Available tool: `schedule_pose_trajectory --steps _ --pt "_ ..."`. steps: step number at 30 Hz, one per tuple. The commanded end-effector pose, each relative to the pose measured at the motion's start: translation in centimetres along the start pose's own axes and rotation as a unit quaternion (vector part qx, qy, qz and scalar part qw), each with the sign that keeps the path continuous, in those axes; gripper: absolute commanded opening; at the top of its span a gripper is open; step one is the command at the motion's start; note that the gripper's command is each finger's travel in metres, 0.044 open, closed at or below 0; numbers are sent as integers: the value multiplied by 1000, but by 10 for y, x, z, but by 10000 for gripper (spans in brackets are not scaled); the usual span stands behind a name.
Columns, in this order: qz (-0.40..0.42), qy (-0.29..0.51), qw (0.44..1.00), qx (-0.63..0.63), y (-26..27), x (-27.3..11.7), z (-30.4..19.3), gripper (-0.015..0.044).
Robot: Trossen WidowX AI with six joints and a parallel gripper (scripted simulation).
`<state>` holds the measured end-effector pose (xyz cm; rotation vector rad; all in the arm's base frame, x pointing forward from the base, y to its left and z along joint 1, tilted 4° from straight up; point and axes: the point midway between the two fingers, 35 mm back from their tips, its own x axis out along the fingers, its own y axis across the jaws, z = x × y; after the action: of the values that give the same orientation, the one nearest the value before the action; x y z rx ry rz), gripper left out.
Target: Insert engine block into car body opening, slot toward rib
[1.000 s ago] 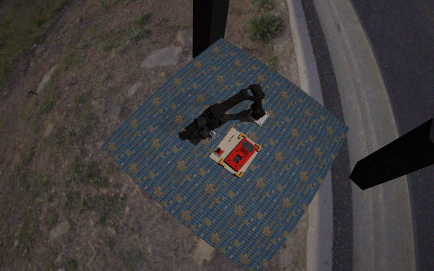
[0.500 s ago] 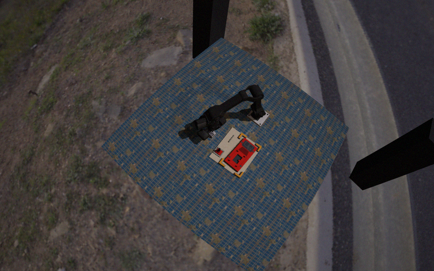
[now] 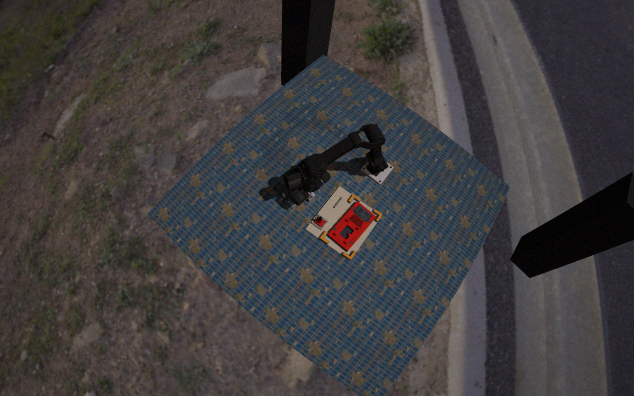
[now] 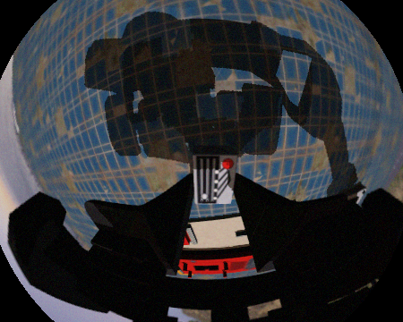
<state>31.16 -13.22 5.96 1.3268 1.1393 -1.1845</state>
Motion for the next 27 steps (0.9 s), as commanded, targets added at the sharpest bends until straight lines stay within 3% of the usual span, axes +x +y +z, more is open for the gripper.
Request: schedule_pose_trajectory --steps 1,27 --pt "-3 -2 1000 3 1 -5 1 0" --pt "-3 -2 1000 3 5 -89 3 0"
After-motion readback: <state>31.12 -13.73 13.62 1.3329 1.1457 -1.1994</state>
